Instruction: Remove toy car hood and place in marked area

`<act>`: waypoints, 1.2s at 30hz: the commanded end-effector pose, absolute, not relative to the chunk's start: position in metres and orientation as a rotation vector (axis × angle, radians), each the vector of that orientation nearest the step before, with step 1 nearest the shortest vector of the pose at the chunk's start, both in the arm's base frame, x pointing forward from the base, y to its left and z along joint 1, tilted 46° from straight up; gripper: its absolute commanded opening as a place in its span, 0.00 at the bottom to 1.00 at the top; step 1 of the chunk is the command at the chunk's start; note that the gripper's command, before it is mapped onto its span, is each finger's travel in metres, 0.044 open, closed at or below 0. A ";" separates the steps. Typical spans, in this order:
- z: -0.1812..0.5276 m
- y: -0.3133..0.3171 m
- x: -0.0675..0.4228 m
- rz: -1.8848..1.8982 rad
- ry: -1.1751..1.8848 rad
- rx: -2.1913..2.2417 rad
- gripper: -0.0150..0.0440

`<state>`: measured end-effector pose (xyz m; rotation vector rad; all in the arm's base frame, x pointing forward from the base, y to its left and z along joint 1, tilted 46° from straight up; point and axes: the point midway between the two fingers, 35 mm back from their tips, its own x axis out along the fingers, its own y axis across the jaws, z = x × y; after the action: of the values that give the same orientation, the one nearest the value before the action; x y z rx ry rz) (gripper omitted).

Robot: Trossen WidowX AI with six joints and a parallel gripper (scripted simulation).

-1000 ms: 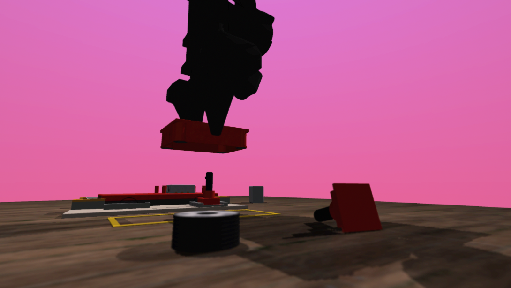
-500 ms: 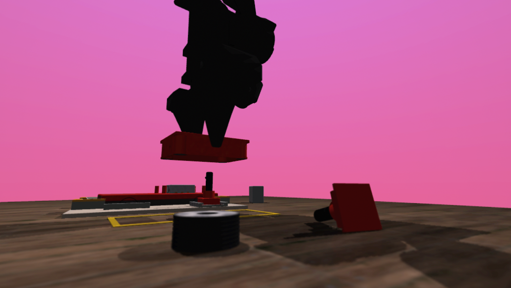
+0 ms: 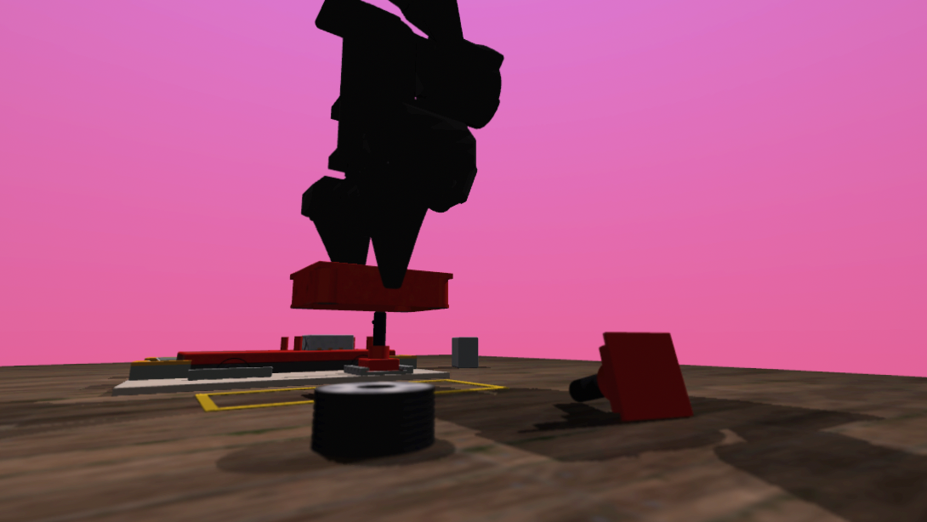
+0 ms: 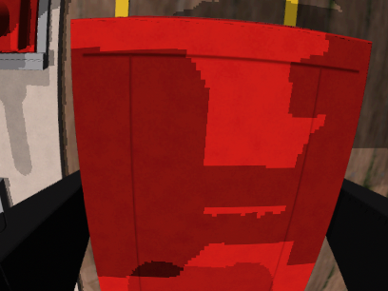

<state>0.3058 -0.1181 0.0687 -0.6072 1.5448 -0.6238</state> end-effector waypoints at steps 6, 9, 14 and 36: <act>0.063 -0.124 0.304 -0.621 1.549 -0.618 0.25; 0.061 -0.126 0.304 -0.622 1.549 -0.618 0.25; 0.057 -0.129 0.303 -0.622 1.549 -0.618 0.25; 0.044 -0.144 0.300 -0.625 1.549 -0.621 0.25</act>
<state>0.3013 -0.1431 0.0460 -0.6112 1.5438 -0.6281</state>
